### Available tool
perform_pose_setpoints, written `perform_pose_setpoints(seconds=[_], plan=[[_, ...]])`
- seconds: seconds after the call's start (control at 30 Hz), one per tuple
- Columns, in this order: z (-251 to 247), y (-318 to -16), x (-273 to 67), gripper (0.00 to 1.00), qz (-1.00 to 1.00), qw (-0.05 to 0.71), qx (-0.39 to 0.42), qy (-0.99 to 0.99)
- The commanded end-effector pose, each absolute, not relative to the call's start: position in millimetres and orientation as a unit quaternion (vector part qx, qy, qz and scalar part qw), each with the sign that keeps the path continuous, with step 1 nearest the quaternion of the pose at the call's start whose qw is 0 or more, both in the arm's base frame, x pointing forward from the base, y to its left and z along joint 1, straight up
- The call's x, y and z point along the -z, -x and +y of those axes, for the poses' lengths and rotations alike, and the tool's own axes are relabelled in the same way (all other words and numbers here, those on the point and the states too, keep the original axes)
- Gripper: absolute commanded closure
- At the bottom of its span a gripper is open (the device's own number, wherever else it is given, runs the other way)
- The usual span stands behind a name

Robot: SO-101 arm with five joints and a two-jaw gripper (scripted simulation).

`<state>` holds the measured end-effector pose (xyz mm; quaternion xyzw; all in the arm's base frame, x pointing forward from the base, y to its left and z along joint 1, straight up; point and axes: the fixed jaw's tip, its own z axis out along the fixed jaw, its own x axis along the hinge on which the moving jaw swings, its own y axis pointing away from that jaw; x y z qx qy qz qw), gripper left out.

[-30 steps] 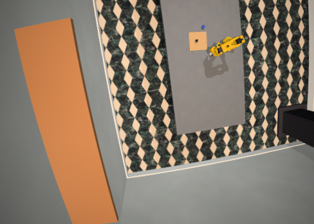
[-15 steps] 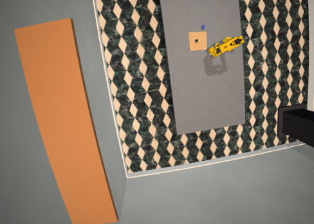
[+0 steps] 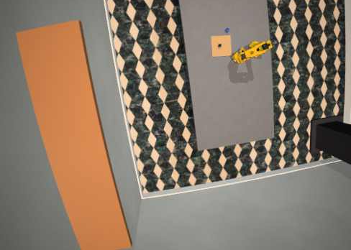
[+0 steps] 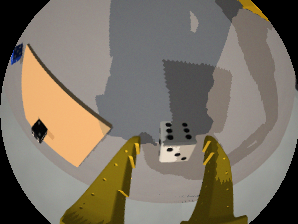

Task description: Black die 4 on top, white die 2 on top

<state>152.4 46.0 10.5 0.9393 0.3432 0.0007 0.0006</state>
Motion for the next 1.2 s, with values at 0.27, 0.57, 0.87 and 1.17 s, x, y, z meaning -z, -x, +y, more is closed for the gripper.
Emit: perform_pose_setpoints(seconds=[0.27,0.57,0.87,1.17], plan=[[48.4,-154.4,-11.2,0.72,0.351,0.0,-0.01,-0.936],[49.9,-153.3,-11.2,0.75,0.351,0.0,-0.01,-0.936],[52.2,-151.4,-11.2,0.8,0.351,0.0,-0.01,-0.936],[55.1,-148.8,-11.2,0.87,0.351,0.0,-0.01,-0.936]])
